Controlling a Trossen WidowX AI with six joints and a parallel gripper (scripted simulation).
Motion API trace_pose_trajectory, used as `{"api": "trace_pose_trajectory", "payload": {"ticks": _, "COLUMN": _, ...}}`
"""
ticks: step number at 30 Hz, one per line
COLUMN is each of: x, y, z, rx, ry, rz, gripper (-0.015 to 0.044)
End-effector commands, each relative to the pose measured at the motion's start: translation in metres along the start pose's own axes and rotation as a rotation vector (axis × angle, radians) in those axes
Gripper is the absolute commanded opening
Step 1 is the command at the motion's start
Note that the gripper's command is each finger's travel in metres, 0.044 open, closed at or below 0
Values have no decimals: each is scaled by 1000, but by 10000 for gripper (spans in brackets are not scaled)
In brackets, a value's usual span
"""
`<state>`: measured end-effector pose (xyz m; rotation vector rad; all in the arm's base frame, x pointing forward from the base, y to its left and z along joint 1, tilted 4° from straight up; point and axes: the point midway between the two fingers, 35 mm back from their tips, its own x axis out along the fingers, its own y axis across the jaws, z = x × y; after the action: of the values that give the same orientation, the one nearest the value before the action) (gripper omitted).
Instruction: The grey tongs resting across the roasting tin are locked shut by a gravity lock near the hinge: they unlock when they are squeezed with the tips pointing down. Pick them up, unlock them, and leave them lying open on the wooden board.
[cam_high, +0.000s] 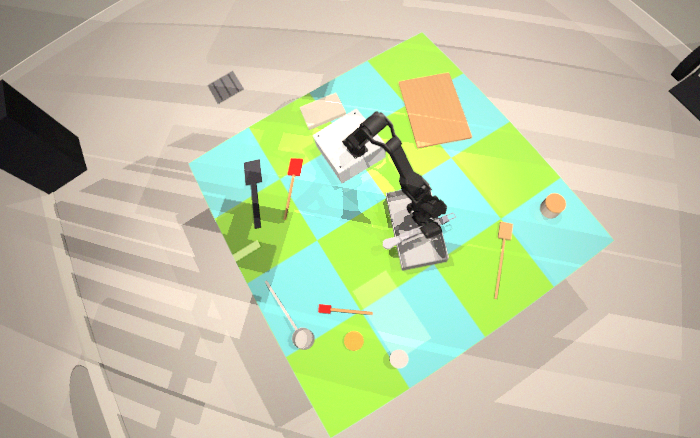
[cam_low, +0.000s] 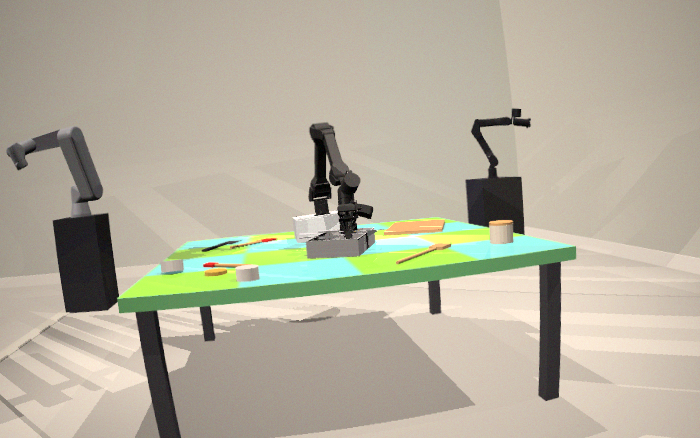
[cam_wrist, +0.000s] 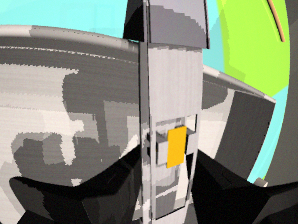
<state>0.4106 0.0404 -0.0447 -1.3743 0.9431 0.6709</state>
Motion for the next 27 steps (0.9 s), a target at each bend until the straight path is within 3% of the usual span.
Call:
{"api": "trace_pose_trajectory", "payload": {"ticks": 1, "x": 0, "y": 1, "z": 0, "rx": 0, "ry": 0, "rz": 2, "gripper": 63}}
{"api": "trace_pose_trajectory", "payload": {"ticks": 7, "x": 0, "y": 1, "z": 0, "rx": 0, "ry": 0, "rz": 2, "gripper": 23}}
{"api": "trace_pose_trajectory", "payload": {"ticks": 14, "x": -6, "y": -4, "z": 0, "rx": -1, "ry": 0, "rz": 1, "gripper": -150}}
{"api": "trace_pose_trajectory", "payload": {"ticks": 20, "x": -64, "y": -38, "z": 0, "rx": -5, "ry": -4, "rz": -3, "gripper": -150}}
{"api": "trace_pose_trajectory", "payload": {"ticks": 27, "x": -67, "y": -39, "z": 0, "rx": -5, "ry": -4, "rz": -3, "gripper": -150}}
